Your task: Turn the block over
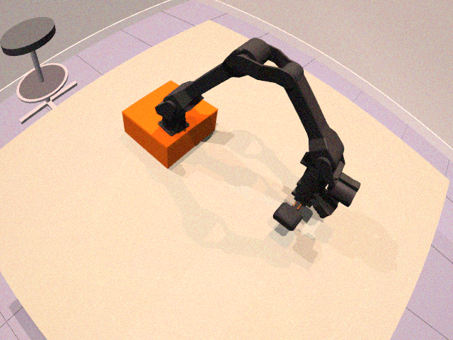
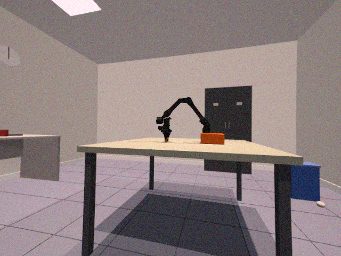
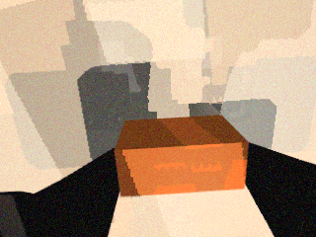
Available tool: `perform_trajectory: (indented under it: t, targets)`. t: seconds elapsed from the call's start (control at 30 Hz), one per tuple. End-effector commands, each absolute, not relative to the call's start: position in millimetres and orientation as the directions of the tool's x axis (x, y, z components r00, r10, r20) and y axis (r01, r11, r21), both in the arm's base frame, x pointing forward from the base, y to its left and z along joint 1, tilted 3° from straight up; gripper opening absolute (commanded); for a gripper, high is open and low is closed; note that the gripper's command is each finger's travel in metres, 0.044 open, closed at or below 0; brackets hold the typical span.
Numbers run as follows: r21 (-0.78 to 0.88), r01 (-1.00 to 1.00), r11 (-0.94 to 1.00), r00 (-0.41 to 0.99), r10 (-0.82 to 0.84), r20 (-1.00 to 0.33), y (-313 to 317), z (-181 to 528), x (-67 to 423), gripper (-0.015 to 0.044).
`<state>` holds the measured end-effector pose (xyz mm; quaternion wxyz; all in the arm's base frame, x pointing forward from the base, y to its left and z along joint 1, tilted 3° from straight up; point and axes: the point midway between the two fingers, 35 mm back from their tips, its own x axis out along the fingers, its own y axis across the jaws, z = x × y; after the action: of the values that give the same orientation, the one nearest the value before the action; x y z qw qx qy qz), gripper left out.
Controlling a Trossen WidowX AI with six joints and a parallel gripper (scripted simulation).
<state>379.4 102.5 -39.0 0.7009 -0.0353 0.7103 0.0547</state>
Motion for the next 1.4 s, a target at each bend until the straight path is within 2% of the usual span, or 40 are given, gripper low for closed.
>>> perform_trajectory:
  t: [0.0, 0.33, 0.53, 0.7, 1.37]
  targets:
    - [0.030, -0.126, 0.992, -0.014, 0.029, -0.999, 103, -39, 380, 0.0229]
    - [0.030, -0.126, 0.992, -0.014, 0.029, -0.999, 103, -39, 380, 0.0162]
    - [0.030, -0.126, 0.992, -0.013, 0.029, -0.999, 102, -10, 380, 0.0005]
    - [0.030, -0.126, 0.992, -0.003, 0.030, -1.000, 102, -10, 381, 0.0000]
    - [0.023, -0.132, 0.991, 0.290, 0.061, -0.955, 104, -27, 384, 0.0000]
